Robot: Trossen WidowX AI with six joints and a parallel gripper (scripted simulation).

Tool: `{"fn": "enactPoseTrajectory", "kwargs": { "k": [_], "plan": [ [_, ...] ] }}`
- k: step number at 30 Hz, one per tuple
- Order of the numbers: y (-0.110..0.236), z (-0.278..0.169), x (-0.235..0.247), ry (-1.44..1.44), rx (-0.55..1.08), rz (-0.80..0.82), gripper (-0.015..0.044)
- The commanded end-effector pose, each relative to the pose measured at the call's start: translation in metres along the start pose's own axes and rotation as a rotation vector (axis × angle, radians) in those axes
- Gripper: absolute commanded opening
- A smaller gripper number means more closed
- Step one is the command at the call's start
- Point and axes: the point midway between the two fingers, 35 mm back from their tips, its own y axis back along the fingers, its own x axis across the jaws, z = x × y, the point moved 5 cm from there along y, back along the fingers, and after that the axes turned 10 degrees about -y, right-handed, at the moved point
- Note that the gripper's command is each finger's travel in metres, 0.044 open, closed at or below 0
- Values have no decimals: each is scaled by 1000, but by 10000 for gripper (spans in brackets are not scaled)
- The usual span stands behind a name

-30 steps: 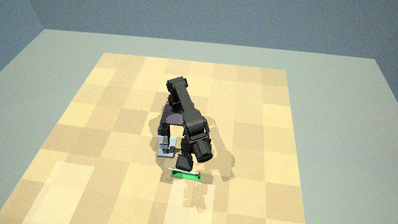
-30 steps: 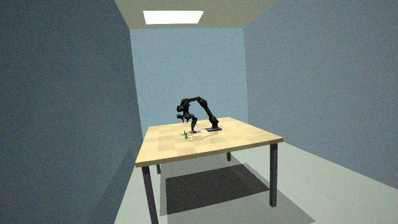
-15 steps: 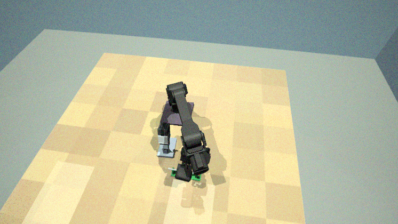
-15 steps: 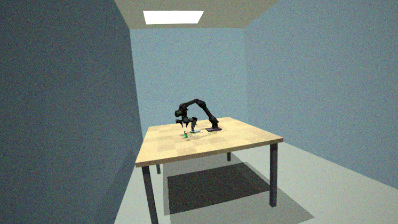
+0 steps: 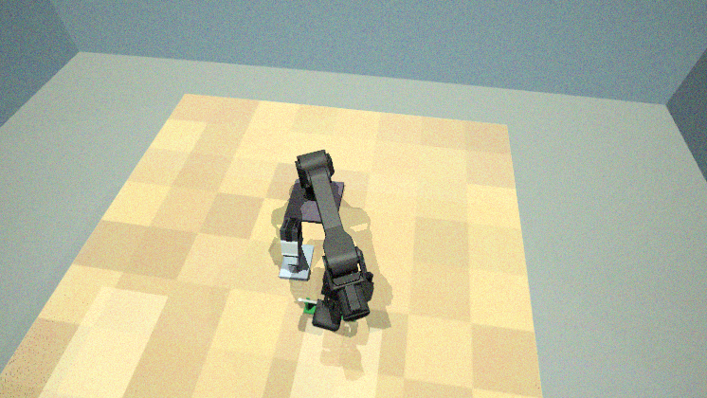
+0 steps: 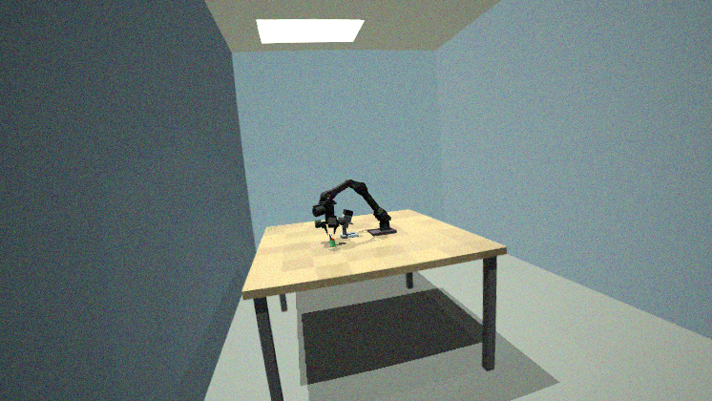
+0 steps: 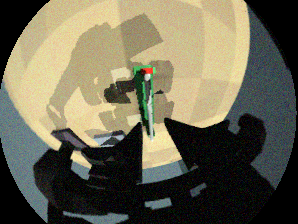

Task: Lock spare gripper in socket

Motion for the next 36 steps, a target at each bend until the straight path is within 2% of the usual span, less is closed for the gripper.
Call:
{"fn": "enactPoseTrajectory", "kwargs": {
  "k": [1,28,35,36],
  "plan": [
    [-9,2,1,-1,1,8,180],
    [-42,12,4,-1,1,8,180],
    [-42,12,4,-1,1,8,0],
    [-42,12,4,-1,1,8,0]
  ]
}}
